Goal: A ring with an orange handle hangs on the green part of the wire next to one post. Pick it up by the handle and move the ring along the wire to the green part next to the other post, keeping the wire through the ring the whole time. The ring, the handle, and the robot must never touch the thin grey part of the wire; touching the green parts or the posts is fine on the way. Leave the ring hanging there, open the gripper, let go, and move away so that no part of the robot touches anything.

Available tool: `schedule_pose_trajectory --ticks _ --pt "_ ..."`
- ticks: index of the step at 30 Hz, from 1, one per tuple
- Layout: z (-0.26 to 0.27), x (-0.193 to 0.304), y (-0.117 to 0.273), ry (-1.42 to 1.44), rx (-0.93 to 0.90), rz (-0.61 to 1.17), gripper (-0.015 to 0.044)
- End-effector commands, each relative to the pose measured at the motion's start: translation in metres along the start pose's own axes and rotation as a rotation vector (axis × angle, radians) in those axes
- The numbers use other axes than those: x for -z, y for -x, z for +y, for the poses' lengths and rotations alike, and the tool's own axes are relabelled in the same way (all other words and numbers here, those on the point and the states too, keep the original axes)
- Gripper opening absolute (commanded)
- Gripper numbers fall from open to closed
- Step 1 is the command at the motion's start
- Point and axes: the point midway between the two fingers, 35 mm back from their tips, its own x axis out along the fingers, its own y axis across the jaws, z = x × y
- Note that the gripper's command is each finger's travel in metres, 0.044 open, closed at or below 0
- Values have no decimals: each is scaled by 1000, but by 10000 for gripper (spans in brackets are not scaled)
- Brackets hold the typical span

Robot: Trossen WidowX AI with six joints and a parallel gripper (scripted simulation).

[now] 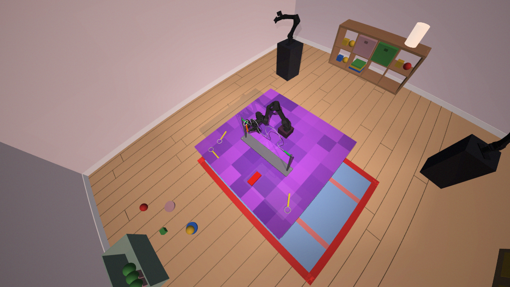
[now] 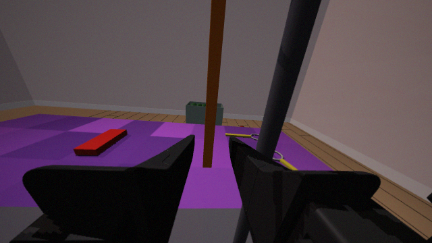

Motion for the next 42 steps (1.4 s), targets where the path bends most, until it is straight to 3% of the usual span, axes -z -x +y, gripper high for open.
schedule_pose_trajectory --ticks 1,17,38,42 --pt "0 1 -9 -7 0 2 160" --pt "3 0 -32 -7 0 -2 160" --pt "3 0 -33 -7 0 -2 160" --pt "3 -1 -32 -1 -3 -4 55"
